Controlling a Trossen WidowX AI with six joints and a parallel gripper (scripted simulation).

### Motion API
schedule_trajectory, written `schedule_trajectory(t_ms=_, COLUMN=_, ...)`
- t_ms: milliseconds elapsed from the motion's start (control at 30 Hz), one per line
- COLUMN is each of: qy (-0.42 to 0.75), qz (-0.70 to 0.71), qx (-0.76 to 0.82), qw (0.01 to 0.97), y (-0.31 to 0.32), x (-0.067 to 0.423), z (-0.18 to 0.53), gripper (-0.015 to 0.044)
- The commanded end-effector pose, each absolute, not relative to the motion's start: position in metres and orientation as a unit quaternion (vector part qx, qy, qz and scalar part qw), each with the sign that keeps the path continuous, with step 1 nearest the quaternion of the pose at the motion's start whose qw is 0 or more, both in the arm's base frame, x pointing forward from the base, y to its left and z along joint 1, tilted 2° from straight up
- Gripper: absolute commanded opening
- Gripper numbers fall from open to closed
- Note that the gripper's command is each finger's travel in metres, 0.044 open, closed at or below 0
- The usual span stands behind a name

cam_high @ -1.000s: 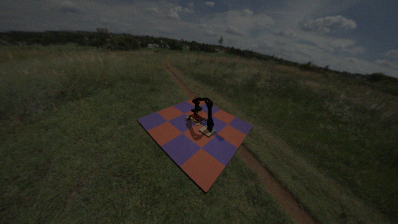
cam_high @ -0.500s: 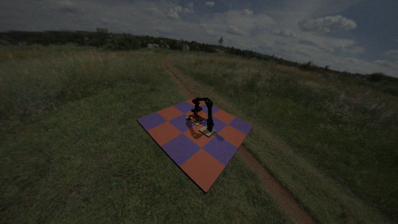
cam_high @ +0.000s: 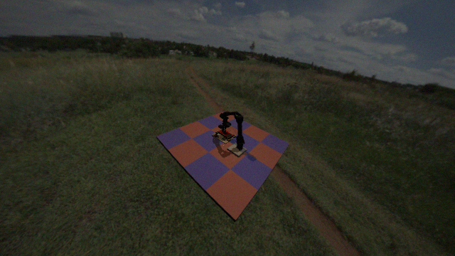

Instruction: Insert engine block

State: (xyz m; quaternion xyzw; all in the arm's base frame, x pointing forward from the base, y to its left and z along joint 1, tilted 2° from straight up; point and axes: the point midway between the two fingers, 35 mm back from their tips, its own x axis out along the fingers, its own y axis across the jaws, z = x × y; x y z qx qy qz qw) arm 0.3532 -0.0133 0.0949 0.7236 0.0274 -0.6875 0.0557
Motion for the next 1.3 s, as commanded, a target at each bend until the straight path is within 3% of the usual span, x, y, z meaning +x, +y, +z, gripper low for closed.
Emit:
schedule_trajectory(t_ms=0, qy=0.030, qz=-0.687, qx=0.724, qw=0.057, y=-0.0130, x=0.3533, z=0.0940, gripper=0.0159)
schedule_trajectory(t_ms=1267, qy=0.027, qz=-0.687, qx=0.724, qw=0.053, y=-0.0132, x=0.3536, z=0.0890, gripper=0.0159)
